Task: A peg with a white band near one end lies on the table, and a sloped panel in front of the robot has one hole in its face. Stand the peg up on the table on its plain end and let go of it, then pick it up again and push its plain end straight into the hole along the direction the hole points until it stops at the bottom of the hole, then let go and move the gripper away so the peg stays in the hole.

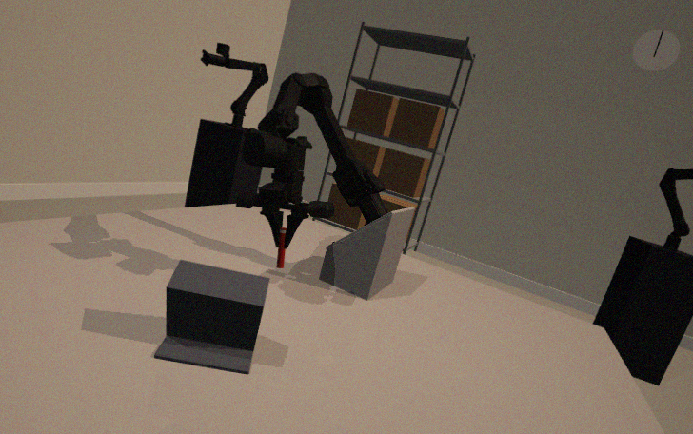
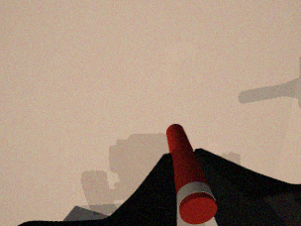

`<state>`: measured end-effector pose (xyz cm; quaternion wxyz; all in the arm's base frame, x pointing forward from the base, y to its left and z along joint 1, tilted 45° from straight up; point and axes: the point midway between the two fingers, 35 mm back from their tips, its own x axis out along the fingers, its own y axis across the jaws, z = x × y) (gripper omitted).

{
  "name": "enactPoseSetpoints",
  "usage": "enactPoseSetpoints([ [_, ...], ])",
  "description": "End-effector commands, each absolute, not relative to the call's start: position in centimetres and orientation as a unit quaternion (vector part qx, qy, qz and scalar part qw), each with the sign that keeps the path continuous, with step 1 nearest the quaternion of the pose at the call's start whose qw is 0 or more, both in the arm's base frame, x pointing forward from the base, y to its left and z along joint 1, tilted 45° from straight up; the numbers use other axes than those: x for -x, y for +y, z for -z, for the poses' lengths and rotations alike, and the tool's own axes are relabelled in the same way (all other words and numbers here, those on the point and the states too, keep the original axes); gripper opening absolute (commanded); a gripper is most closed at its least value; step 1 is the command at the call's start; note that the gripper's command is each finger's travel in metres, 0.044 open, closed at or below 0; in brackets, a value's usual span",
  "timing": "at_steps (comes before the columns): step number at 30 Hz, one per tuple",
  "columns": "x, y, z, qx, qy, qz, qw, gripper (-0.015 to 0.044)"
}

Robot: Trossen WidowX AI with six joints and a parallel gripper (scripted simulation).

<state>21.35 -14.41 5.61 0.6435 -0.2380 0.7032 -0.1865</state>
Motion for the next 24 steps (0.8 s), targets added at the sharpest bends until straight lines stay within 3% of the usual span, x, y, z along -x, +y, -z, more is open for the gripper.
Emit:
enactPoseSetpoints([
  [1, -21.5, -14.4, -5.3, 0.226, 0.7, 0.18, 0.654, 0.0],
  [24, -22.9, -14.7, -3.8, 0.143, 0.657, 0.148, 0.725, 0.0],
])
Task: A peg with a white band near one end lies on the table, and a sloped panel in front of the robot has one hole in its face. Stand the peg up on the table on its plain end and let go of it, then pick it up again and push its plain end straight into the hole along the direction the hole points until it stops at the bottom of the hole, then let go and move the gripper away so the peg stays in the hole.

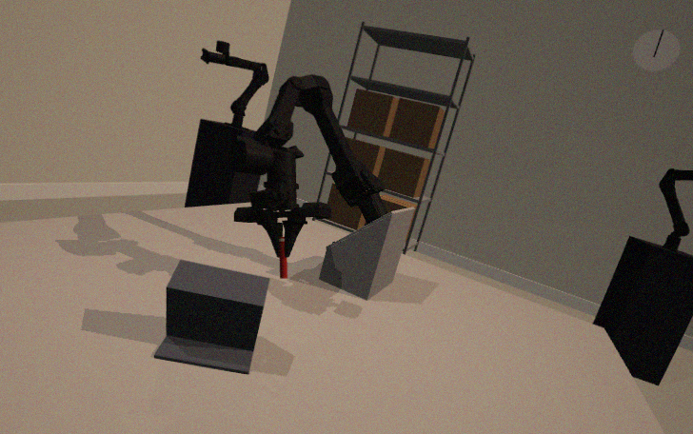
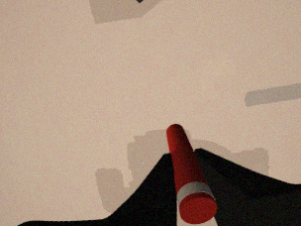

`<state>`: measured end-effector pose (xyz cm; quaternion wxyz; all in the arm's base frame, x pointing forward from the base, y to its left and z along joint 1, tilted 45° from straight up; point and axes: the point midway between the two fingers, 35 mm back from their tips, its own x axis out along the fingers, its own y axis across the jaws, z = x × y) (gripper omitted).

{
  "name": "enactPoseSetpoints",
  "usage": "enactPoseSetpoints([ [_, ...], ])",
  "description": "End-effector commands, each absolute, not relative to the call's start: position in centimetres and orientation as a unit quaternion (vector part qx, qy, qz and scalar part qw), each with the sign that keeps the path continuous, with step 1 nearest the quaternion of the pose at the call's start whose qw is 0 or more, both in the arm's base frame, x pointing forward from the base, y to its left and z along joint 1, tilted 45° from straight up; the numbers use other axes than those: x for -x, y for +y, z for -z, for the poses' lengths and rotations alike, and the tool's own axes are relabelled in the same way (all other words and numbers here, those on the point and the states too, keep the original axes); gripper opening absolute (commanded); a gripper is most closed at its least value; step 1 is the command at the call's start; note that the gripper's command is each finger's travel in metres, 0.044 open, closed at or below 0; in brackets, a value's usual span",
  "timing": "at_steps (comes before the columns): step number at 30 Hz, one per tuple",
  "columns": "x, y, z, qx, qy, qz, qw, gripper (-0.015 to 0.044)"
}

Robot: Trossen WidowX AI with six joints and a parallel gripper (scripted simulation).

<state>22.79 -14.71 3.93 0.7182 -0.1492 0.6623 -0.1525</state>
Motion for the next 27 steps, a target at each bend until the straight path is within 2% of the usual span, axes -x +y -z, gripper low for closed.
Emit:
enactPoseSetpoints([
  [1, -23.0, -14.7, -3.8, 0.14, 0.655, 0.146, 0.728, 0.0],
  [27, -25.0, -15.5, -3.5, 0.071, 0.58, 0.11, 0.804, 0.0],
])
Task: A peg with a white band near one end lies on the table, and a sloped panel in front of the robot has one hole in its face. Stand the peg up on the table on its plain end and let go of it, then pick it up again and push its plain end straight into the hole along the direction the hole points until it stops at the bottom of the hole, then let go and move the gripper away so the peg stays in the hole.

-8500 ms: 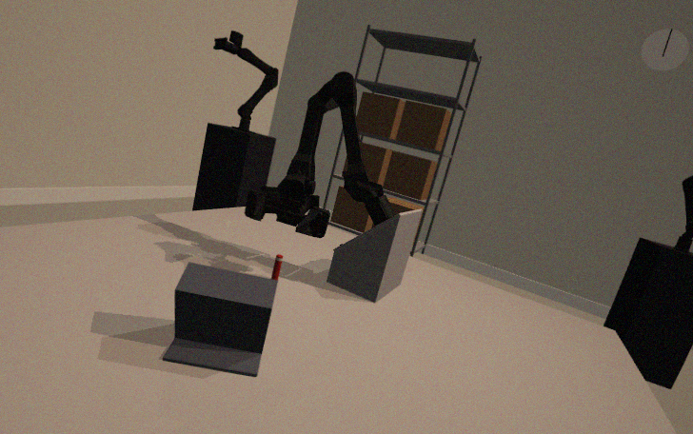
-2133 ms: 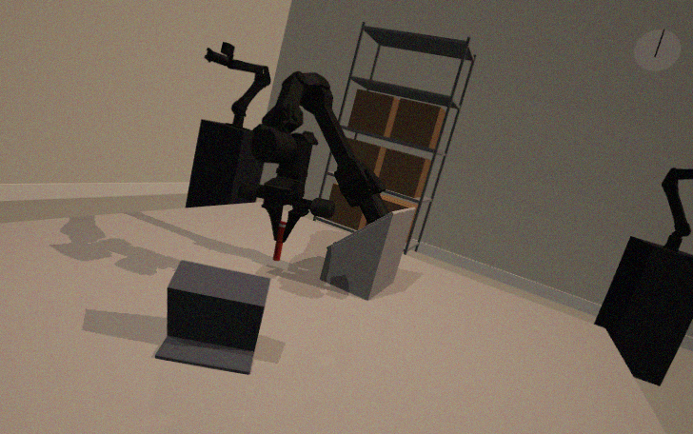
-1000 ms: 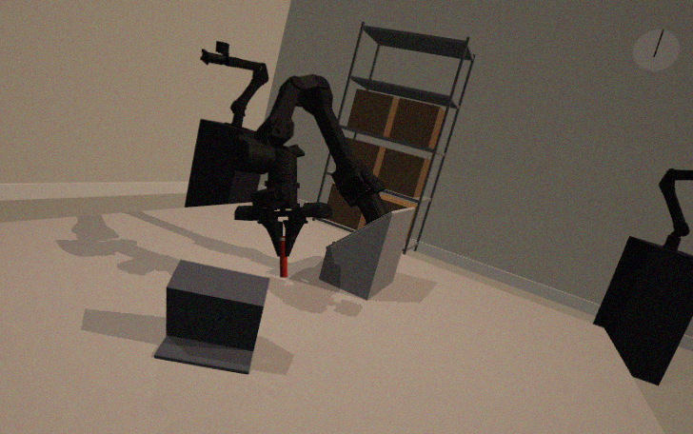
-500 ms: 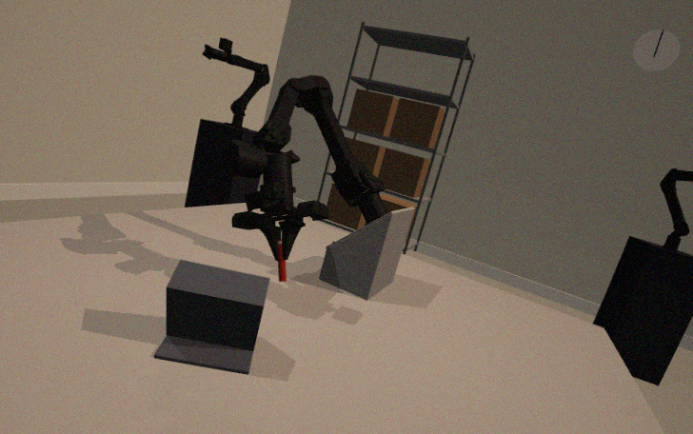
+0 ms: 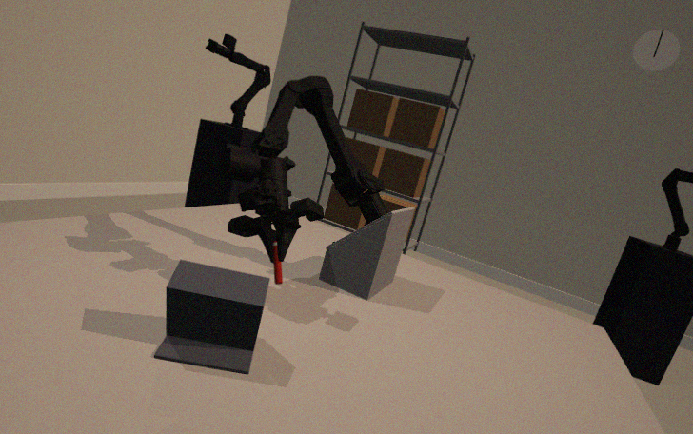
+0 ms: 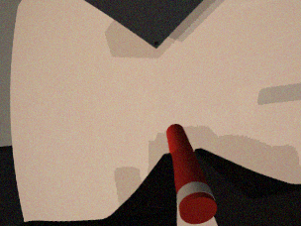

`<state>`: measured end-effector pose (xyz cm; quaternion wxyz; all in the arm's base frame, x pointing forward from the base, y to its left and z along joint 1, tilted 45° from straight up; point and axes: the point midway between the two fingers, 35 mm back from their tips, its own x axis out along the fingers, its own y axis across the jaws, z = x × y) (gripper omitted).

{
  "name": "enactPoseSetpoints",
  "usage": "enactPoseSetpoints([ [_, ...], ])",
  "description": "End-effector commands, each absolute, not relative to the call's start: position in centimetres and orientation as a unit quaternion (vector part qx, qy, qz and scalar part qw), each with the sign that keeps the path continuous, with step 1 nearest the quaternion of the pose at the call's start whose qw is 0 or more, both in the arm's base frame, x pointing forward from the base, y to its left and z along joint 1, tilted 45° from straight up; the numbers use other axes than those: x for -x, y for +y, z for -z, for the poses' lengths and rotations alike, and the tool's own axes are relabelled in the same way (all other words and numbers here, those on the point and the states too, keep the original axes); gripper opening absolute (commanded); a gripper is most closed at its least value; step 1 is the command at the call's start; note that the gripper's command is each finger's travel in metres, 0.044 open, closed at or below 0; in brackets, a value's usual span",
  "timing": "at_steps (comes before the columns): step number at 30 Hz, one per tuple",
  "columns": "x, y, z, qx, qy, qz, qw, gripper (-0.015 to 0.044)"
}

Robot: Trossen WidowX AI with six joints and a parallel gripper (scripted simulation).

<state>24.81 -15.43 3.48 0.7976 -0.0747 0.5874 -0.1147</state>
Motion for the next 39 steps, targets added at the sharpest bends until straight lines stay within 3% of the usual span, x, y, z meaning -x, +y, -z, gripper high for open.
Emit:
enactPoseSetpoints([
  [1, -25.0, -15.5, -3.5, 0.069, 0.577, 0.109, 0.807, 0.0],
  [39, -27.3, -17.3, -5.6, 0.024, 0.432, 0.059, 0.9, 0.0],
])
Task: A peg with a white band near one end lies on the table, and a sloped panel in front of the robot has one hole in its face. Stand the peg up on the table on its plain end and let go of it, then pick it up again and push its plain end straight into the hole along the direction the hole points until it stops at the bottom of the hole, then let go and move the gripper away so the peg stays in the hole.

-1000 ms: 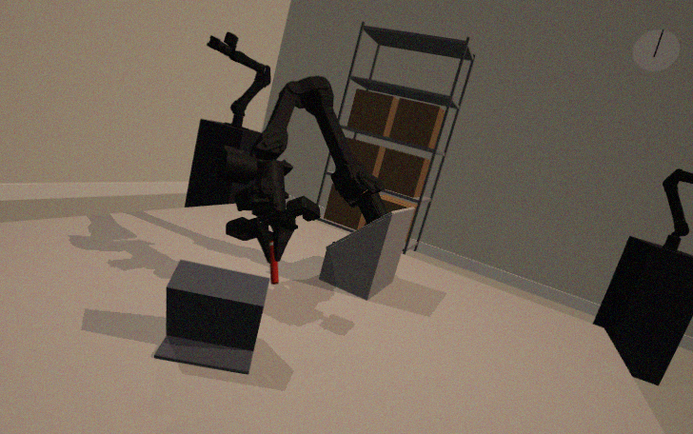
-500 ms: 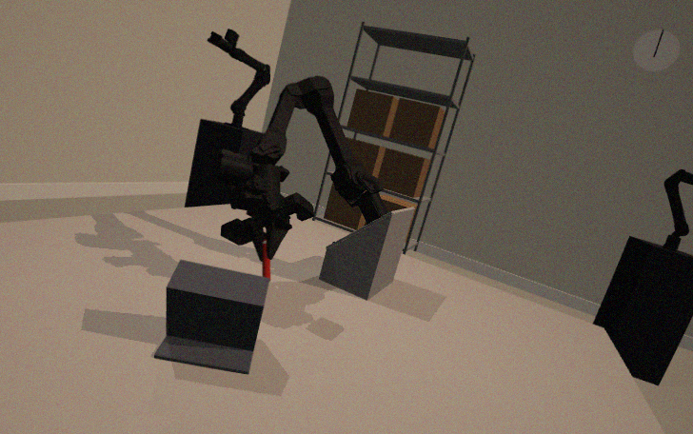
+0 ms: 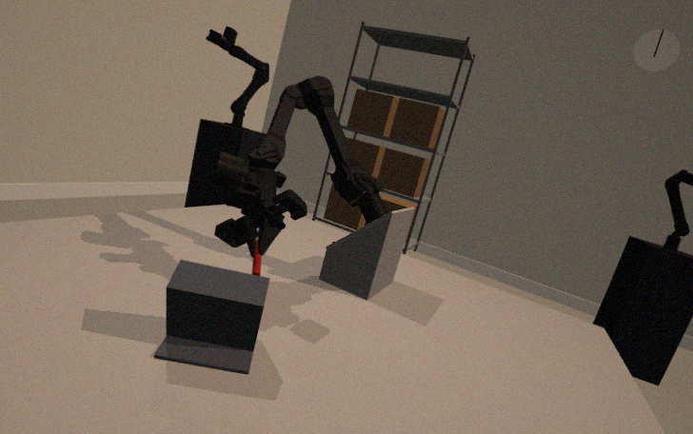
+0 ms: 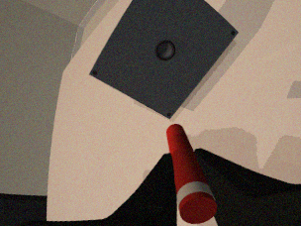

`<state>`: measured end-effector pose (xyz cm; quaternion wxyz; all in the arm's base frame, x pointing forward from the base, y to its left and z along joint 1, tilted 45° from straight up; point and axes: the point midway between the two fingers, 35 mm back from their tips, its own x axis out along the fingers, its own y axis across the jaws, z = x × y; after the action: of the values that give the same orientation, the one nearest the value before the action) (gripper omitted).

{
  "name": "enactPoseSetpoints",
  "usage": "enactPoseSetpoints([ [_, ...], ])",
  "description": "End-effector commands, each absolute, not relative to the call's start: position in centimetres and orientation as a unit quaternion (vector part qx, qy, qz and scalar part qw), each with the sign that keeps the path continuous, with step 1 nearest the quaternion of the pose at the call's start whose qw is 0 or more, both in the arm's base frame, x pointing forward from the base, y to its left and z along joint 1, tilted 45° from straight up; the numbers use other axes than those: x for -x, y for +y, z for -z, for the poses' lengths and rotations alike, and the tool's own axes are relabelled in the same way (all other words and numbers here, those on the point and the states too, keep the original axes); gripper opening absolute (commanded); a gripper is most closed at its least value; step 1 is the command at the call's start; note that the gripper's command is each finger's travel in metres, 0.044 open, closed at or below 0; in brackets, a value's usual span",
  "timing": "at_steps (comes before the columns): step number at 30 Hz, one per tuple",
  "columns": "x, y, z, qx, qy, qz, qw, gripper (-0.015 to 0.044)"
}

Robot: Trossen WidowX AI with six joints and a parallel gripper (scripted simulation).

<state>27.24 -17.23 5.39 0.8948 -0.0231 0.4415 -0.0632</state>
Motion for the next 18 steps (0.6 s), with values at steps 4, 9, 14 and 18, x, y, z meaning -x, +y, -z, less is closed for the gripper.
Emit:
enactPoseSetpoints([
  [4, -27.5, -17.5, -5.9, 0.023, 0.415, 0.054, 0.908, 0.0],
  [9, -27.6, -17.8, -6.4, 0.022, 0.394, 0.048, 0.917, 0.0],
  [14, -27.7, -17.9, -6.7, 0.023, 0.381, 0.044, 0.923, 0.0],
  [18, -28.1, -18.0, -6.6, 0.024, 0.377, 0.043, 0.925, 0.0],
])
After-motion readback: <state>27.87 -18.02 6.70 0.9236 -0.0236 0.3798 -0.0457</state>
